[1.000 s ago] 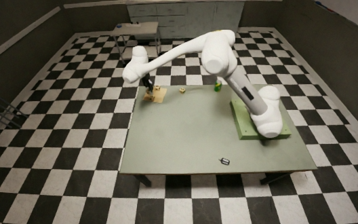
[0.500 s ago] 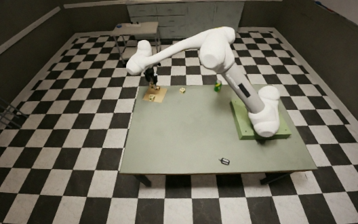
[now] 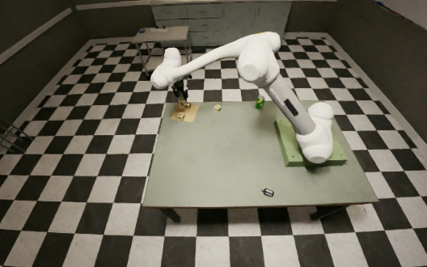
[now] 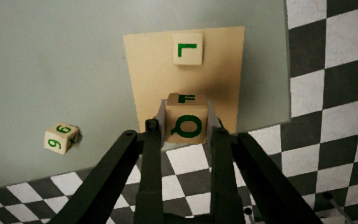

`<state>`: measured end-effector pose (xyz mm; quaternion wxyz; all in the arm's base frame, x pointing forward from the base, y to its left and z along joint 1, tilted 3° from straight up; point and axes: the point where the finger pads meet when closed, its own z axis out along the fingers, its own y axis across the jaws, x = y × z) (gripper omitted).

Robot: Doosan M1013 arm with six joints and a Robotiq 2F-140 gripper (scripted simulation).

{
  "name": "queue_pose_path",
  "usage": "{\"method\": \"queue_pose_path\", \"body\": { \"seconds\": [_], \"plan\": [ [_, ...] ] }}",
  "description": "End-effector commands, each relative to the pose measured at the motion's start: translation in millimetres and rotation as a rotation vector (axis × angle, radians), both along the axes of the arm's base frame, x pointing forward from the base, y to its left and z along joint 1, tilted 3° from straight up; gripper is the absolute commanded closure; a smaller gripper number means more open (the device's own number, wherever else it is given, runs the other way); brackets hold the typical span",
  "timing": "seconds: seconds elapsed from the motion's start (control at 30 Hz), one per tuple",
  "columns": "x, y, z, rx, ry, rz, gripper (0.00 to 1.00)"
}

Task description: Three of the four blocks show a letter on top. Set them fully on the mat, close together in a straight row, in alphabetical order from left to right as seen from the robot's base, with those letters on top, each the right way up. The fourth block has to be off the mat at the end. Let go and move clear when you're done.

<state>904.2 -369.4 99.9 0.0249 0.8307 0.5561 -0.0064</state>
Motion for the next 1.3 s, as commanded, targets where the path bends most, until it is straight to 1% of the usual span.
{"method": "queue_pose_path", "body": {
  "seconds": [0.0,0.13,0.27,0.5,0.57,0.77,0.9,1.07,1.27],
  "plan": [
    [0.4,0.0,1.6,0.000,-0.002,0.000,0.67],
    [0.5,-0.2,-1.8,0.000,-0.002,0.000,0.67],
    [0.8,-0.7,-11.4,0.000,-0.002,0.000,0.67],
    [1.6,-2.4,-42.1,0.000,-0.002,0.000,0.67],
    [1.6,-2.4,-42.1,0.000,-0.002,0.000,0.67],
    [2.3,-3.9,-71.1,0.000,-0.002,0.000,0.67],
    [2.7,-4.6,-84.7,0.000,-0.002,0.000,0.67],
    [2.9,-5.1,-93.0,0.000,-0.002,0.000,0.67],
    [2.9,-5.1,-94.0,0.000,-0.002,0.000,0.67]
  ]
}}
